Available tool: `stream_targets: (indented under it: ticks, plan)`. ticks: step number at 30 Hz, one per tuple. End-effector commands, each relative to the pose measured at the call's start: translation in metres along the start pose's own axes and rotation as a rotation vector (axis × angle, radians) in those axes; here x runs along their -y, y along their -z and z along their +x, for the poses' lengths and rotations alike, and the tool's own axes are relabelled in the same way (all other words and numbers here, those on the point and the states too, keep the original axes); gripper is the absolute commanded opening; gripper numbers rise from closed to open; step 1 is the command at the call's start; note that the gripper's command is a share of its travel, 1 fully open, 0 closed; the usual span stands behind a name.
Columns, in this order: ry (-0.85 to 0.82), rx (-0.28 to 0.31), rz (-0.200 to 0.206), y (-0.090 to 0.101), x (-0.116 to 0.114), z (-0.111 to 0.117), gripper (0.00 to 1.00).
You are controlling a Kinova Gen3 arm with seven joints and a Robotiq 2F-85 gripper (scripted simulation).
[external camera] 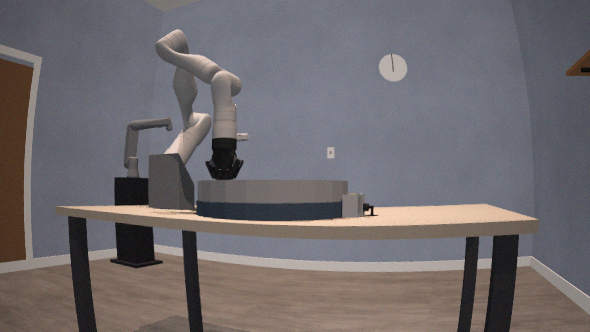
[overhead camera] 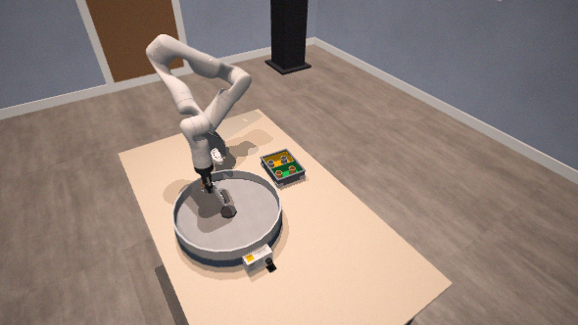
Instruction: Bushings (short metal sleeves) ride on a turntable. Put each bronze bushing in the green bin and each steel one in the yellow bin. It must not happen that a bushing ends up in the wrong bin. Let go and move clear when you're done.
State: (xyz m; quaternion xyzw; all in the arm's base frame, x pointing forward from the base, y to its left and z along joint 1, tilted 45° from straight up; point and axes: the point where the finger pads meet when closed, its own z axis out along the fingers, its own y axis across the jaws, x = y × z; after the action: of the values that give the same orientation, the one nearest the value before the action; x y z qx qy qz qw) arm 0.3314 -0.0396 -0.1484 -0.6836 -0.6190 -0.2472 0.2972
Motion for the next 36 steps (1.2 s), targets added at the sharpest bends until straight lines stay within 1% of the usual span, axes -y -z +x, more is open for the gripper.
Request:
stream_targets:
  ticks: [1,11,12,36]
  plan:
    - [-0.004,0.001,-0.002,-0.0015,-0.0005,0.0,0.14]
    - [-0.004,0.001,-0.002,-0.0015,-0.0005,0.0,0.14]
    - [0.0,0.001,-0.001,0.0007,-0.0004,-0.0004,0.0]
    - [0.0,0.001,-0.002,0.0007,-0.0007,-0.0003,0.0]
